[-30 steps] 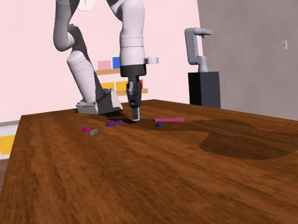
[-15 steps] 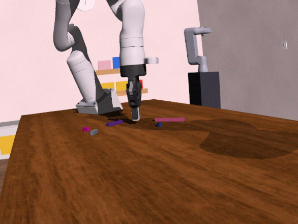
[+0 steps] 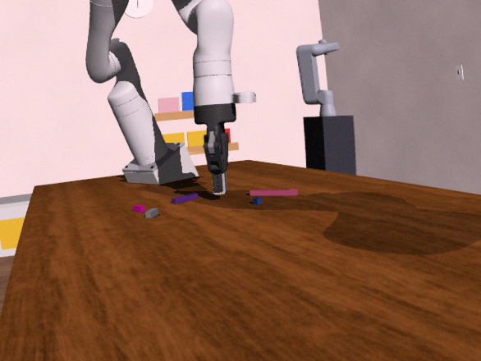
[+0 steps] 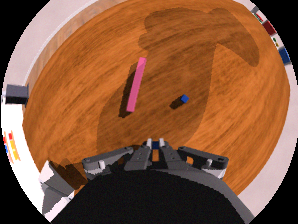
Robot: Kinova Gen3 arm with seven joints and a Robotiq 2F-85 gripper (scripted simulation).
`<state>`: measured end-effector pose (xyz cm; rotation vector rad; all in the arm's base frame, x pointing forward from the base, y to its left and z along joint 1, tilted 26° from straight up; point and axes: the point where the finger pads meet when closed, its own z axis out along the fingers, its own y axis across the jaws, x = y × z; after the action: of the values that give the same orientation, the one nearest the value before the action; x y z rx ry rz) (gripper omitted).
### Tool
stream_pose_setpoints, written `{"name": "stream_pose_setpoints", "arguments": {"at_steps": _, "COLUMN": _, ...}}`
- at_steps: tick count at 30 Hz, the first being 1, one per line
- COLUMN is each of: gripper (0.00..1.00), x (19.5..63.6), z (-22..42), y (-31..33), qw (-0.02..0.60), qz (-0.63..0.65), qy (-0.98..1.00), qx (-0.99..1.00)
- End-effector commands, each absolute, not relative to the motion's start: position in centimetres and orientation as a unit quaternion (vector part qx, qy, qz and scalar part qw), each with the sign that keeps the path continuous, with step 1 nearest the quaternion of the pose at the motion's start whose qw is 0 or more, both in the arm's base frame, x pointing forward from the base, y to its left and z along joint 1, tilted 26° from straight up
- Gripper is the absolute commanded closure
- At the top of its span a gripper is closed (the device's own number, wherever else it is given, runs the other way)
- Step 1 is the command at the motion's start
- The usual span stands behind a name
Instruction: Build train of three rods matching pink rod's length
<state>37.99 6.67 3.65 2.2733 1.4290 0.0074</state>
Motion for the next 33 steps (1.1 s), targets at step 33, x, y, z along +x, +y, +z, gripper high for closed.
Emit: {"name": "stream_pose_setpoints", "arguments": {"at_steps": 33, "gripper": 0.95, "x": 38.3, "z": 2.6, "y": 6.3, "qw": 0.226, "qz": 0.003, "qy": 0.519, "qx": 0.825}}
